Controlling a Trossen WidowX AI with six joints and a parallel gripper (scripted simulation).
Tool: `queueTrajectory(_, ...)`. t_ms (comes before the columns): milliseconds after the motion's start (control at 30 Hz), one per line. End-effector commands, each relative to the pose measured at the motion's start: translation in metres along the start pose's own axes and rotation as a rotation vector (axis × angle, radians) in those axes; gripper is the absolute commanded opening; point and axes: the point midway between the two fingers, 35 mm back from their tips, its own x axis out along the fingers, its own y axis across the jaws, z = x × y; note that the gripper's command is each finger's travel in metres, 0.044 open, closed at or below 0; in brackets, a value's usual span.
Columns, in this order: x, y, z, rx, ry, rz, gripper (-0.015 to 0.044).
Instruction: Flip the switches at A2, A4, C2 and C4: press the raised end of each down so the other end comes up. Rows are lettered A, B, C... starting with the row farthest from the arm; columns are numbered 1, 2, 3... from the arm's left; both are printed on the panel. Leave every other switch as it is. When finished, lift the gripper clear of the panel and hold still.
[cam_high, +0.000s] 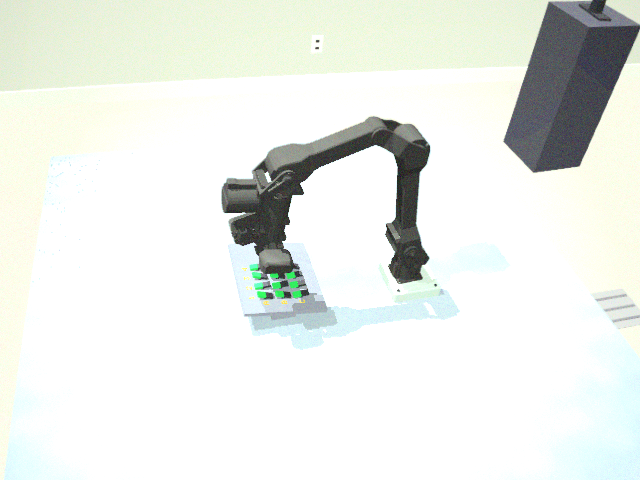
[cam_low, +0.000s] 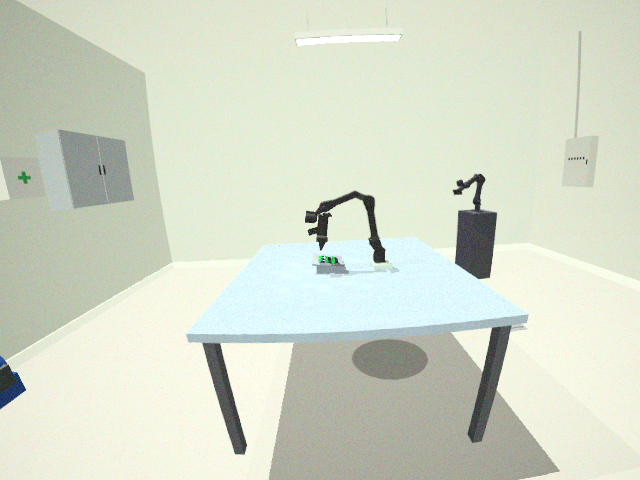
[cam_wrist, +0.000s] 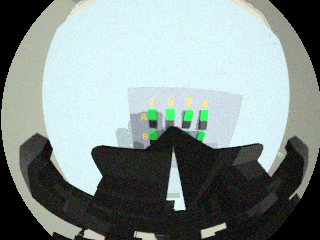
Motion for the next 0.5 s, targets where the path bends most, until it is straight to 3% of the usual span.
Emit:
queueTrajectory(0,-0.012,0.0,0.0,0.004,-0.01,-0.003,0.0)
queueTrajectory(200,-0.012,-0.057,-0.018,0.003,-0.008,-0.01,0.0)
queueTrajectory(333,-0.01,-0.059,-0.018,0.003,-0.009,-0.01,0.0)
queueTrajectory(467,0.021,-0.06,-0.019,0.002,-0.033,-0.01,0.0)
